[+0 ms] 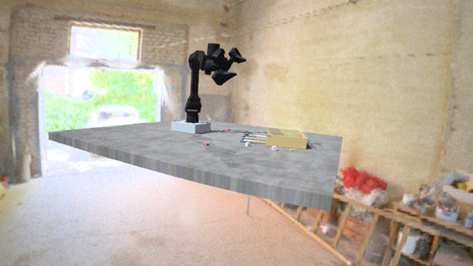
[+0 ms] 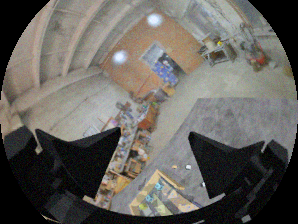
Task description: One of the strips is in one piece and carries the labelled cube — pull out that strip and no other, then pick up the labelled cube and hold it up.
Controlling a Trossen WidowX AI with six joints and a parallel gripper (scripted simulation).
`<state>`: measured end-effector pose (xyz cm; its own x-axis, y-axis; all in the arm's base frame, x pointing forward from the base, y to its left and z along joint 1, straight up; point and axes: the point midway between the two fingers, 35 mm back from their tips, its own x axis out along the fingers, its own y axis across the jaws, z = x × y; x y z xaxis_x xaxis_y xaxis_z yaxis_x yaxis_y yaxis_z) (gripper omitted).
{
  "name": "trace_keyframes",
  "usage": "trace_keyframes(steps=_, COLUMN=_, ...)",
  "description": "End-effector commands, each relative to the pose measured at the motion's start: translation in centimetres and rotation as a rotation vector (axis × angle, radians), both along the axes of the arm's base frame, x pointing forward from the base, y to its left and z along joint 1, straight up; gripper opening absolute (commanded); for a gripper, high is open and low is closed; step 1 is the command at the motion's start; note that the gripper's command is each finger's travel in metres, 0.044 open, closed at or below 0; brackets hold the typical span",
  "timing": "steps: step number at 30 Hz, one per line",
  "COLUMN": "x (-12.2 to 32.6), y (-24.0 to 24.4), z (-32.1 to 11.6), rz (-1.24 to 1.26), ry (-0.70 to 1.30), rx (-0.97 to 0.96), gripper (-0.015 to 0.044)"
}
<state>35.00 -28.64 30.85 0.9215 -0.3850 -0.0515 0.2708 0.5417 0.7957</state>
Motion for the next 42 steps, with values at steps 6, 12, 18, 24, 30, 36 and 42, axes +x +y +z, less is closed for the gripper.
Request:
trace_keyframes(steps=6, x=1.8, y=13.9, z=-5.7, rz=0.236, ry=0.336, rx=-0.265, gripper=0.04)
trace_keyframes(steps=12, x=-0.6, y=22.6, z=-10.0, rz=0.458, ry=0.548, rx=-0.532, gripper=0.04)
trace_keyframes(steps=18, x=-3.8, y=27.7, z=-13.3, rz=0.642, ry=0.681, rx=-0.77, gripper=0.04)
trace_keyframes(steps=24, x=-3.8, y=27.7, z=-13.3, rz=0.642, ry=0.681, rx=-0.77, gripper=0.04)
trace_keyframes(steps=30, x=-3.8, y=27.7, z=-13.3, rz=0.642, ry=0.681, rx=-0.77, gripper=0.04)
trace_keyframes(steps=36, x=-3.8, y=27.7, z=-13.3, rz=0.642, ry=0.681, rx=-0.77, gripper=0.04)
trace_keyframes(steps=42, x=-2.7, y=27.5, z=-14.3, rz=0.696, ry=0.791, rx=-0.758, gripper=0.0295)
